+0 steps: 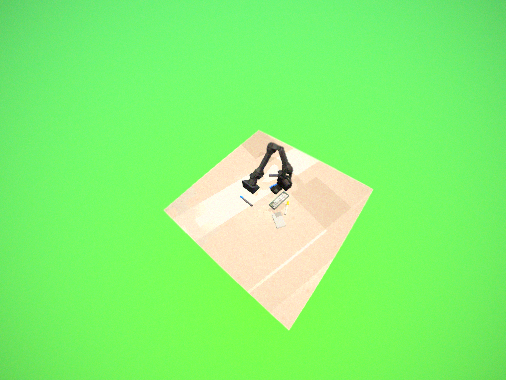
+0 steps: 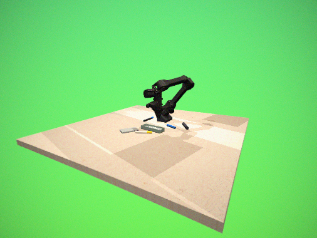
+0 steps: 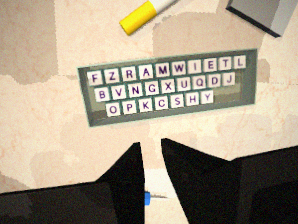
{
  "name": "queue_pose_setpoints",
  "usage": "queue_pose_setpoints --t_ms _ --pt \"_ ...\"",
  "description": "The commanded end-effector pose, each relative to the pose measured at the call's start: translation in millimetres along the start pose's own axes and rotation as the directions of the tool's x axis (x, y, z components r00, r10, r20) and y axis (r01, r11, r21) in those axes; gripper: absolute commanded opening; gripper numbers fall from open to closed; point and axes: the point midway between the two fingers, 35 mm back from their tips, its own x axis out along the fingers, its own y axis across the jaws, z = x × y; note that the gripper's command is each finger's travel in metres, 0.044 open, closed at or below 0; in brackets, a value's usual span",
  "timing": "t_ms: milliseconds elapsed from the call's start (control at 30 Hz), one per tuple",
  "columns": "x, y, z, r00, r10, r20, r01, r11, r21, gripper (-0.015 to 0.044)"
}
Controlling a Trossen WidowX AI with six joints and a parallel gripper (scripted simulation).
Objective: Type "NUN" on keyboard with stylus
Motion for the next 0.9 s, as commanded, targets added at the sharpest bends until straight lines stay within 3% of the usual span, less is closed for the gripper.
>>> queue_pose_setpoints --t_ms 0,67,400,500,600,733,867 --pt "0.0 0.0 0.0 1.0 0.0 0.0 0.0 1.0 0.0 0.0052" --pt "0.0 0.0 0.0 1.0 0.0 0.0 0.0 1.0 0.0 0.0" --pt "0.0 0.0 0.0 1.0 0.0 0.0 0.0 1.0 0.0 0.0" --pt "0.4 0.7 -0.7 1.0 -0.003 -0.003 0.003 1.0 0.012 0.0079" --pt "6.3 9.1 -10.5 0.998 -0.046 -0.039 0.053 0.981 0.185 0.015" --pt "15.0 21.5 -28.3 0.988 -0.125 -0.091 0.153 0.873 0.462 0.015" --pt "21.9 31.3 -45.5 0.97 -0.205 -0.129 0.236 0.682 0.692 0.015"
